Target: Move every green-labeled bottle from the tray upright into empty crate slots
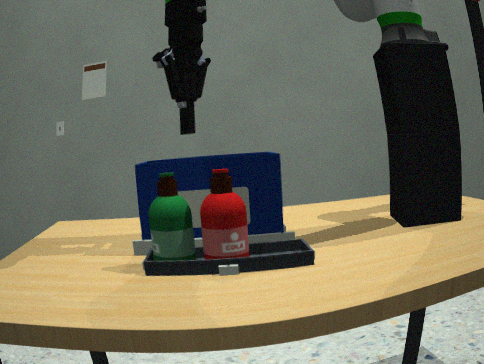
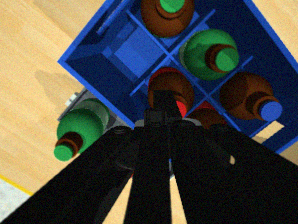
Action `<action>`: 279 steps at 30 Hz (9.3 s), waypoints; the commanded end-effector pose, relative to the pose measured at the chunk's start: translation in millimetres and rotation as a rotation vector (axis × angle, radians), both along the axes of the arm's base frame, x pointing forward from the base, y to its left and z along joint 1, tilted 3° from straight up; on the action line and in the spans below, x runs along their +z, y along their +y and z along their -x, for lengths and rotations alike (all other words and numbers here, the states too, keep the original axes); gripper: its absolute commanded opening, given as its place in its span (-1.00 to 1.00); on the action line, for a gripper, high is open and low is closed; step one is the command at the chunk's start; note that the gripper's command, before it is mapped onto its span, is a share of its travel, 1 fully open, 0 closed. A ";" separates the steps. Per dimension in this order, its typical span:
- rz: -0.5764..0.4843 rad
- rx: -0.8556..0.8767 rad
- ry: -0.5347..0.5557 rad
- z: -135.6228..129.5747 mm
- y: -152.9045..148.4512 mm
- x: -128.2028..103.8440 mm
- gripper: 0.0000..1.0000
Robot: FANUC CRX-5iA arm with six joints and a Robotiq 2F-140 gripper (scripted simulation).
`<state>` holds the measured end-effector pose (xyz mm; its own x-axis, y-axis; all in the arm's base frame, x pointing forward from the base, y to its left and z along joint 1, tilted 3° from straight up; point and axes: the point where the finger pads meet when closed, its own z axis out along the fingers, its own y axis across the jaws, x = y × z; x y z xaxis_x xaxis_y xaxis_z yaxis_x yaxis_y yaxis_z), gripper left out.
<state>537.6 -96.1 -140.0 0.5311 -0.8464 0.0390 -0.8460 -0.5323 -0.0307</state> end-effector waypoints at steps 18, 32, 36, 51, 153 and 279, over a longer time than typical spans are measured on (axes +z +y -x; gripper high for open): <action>0.004 -0.002 -0.001 -64.6 151.7 0.2 -0.12; 0.004 -0.002 -0.001 -64.6 151.7 0.2 -0.12; 0.004 -0.002 -0.001 -64.6 151.7 0.2 -0.12; 0.004 -0.002 -0.001 -64.6 151.7 0.1 -0.12; 0.004 -0.002 0.000 -68.5 150.8 -46.6 -0.12; 0.004 -0.002 0.000 -71.9 149.9 -96.0 -0.12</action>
<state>608.5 53.6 -237.0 0.5295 -0.8473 0.0416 -0.8471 -0.5307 -0.0269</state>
